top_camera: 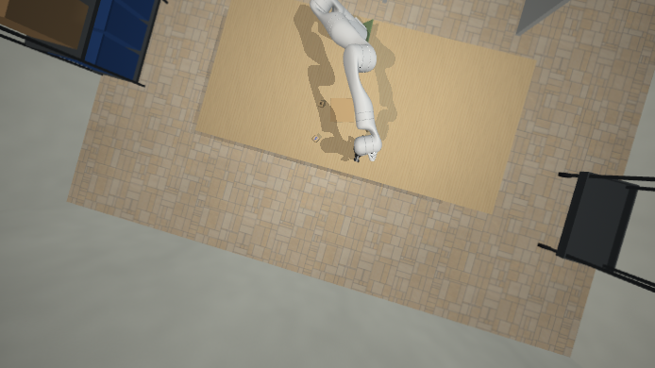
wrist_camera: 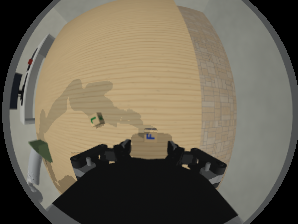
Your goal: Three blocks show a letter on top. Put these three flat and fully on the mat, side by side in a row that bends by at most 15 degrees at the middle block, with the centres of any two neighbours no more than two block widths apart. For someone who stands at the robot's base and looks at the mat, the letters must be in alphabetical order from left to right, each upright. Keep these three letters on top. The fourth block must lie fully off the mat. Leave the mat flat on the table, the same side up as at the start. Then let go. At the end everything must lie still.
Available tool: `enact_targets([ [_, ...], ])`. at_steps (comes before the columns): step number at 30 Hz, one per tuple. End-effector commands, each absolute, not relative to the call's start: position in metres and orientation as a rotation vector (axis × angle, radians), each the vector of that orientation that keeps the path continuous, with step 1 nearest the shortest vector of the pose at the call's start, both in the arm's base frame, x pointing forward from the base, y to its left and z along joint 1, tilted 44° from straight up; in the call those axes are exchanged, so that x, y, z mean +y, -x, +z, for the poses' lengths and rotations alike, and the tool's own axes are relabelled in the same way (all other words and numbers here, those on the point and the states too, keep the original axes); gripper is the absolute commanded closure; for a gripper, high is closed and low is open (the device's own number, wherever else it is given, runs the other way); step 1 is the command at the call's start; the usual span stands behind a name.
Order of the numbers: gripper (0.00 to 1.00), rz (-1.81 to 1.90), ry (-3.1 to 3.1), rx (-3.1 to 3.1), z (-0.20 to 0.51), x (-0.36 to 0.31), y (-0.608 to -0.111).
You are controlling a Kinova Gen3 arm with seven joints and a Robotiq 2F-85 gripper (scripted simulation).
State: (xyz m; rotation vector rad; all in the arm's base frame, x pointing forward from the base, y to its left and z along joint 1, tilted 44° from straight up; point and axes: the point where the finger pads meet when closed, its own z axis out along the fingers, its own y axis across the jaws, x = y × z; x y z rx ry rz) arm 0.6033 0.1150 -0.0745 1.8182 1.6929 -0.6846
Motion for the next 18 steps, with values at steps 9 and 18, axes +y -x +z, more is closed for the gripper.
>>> enact_targets([
  [9,0.33,-0.682,-1.817,1.694,-0.0757,0.1144,-0.6039],
  [18,0.33,-0.682,-1.818,1.694,-0.0803,0.1100,-0.6041],
])
